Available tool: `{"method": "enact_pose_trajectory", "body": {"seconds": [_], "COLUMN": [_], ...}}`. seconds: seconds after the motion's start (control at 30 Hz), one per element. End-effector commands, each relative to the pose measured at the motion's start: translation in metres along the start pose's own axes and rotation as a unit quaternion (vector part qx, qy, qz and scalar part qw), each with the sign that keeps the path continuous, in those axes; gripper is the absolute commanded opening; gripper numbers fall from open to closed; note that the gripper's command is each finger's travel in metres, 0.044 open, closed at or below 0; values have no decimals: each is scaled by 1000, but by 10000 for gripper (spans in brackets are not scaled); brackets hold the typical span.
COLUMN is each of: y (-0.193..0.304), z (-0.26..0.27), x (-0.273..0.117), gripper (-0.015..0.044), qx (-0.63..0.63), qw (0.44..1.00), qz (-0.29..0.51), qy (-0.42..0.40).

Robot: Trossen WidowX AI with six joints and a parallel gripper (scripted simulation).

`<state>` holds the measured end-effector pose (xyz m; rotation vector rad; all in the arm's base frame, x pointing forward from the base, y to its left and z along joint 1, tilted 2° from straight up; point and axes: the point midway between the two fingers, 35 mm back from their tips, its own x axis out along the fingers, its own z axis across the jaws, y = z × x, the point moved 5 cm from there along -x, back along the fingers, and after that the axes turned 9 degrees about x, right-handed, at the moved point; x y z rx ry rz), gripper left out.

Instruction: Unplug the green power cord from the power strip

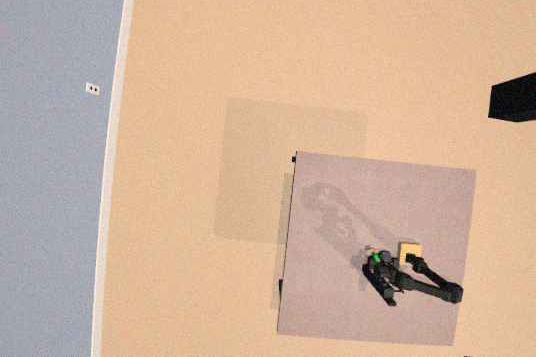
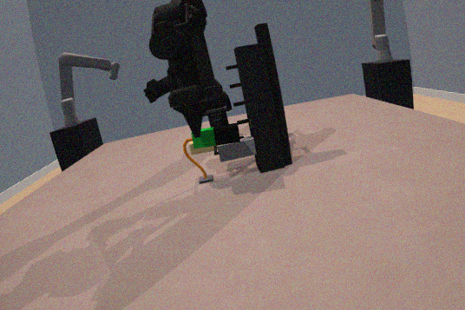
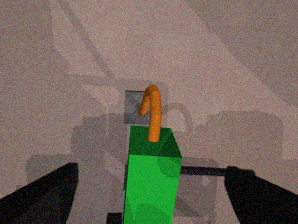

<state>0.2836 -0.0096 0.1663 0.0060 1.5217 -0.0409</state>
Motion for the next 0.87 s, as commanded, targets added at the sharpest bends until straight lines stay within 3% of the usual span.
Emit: {"method": "enact_pose_trajectory", "body": {"seconds": [0.0, 0.13, 0.83], "y": [-24, -56, -56], "z": [5, 8, 8], "x": [-6, -12, -12], "gripper": [440, 440, 440], "qx": [3, 3, 3], "qw": [1000, 1000, 1000], "qz": [-2, -4, -4], "qy": [-2, -2, -2]}}
